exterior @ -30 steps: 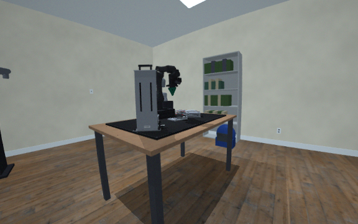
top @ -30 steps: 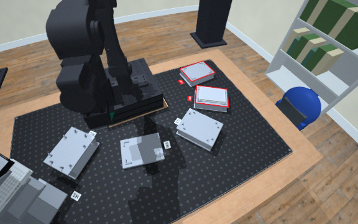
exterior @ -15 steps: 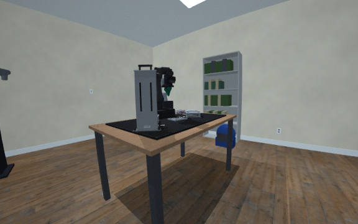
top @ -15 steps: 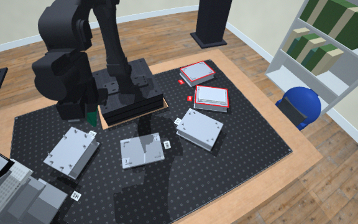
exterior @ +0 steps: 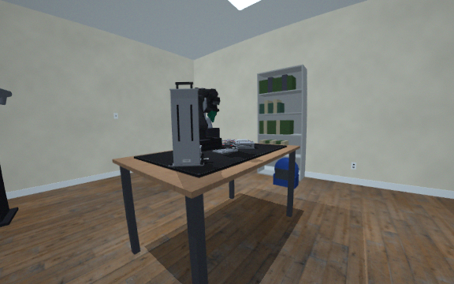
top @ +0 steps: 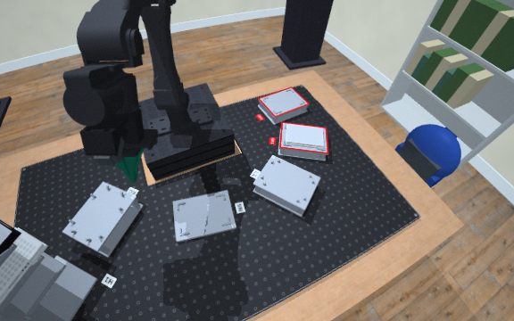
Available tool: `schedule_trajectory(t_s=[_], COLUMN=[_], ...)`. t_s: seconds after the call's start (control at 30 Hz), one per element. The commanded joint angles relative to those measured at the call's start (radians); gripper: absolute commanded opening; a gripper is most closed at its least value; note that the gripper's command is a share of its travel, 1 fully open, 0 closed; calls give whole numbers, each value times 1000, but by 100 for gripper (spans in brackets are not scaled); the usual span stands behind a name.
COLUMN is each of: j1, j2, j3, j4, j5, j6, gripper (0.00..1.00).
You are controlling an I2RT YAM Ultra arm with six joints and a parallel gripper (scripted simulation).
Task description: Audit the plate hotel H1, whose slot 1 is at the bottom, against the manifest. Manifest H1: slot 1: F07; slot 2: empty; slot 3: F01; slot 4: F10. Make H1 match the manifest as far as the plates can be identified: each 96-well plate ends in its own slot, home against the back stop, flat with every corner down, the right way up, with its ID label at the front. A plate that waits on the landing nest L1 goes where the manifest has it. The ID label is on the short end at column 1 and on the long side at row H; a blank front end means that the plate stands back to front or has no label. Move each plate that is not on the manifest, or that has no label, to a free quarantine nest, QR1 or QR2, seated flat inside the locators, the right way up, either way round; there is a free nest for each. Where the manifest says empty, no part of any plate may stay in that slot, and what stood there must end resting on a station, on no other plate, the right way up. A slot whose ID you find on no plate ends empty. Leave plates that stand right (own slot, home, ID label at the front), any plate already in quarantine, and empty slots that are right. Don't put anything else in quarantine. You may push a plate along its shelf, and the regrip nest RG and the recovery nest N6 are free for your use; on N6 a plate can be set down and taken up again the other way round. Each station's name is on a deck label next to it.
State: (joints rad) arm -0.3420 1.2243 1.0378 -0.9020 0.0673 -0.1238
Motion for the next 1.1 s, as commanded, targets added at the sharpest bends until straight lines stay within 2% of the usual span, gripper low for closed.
schedule_trajectory(t_s=[0.0,0.5,0.57,1.07], j1=[1,72,72,177], j2=[-20,-172,-172,-279], j3=[2,-201,-201,-387], j4=[66,302,302,540], j5=[16,140,140,329], j6=[37,207,207,369], gripper=[0,0,0,0])
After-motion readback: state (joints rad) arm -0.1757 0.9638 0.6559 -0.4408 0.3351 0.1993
